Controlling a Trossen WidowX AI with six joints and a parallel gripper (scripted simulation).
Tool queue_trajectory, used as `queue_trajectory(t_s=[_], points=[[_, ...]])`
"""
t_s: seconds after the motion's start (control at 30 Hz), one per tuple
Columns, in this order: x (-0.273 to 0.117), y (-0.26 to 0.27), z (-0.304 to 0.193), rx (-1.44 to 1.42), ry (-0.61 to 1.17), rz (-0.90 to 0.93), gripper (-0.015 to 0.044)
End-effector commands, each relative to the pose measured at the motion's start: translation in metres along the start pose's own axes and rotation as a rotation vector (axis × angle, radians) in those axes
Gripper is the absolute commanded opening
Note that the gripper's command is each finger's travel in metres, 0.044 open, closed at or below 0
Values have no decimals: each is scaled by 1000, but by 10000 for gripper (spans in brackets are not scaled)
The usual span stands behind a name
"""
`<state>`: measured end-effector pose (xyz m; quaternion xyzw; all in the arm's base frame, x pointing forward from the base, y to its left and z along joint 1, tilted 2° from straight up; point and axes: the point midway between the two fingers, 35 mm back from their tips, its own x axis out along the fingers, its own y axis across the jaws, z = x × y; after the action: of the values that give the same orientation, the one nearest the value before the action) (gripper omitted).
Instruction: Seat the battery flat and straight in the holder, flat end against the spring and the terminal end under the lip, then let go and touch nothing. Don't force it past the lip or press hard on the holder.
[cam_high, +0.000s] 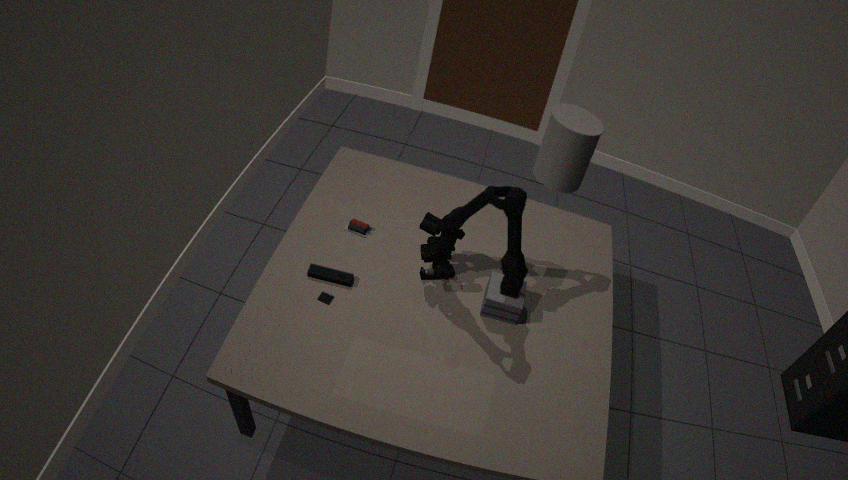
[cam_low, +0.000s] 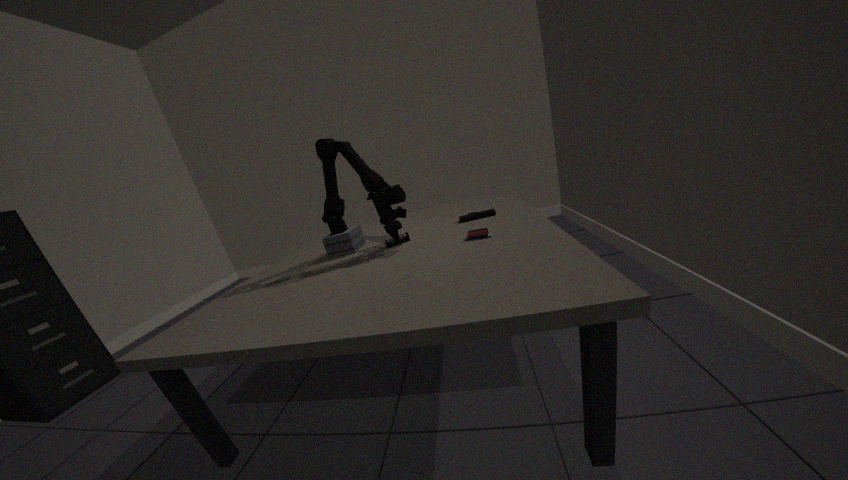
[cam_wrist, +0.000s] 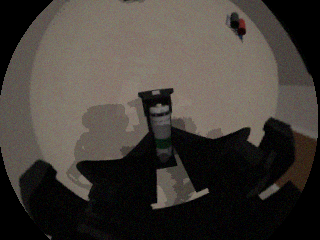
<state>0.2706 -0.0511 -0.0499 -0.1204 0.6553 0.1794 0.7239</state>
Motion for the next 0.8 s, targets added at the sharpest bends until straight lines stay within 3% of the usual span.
queue_trajectory(t_s=[0.0, 0.77], points=[[2, 1, -4, 6, 49, 2, 72], [3, 1, 11, 2, 94, -1, 72]])
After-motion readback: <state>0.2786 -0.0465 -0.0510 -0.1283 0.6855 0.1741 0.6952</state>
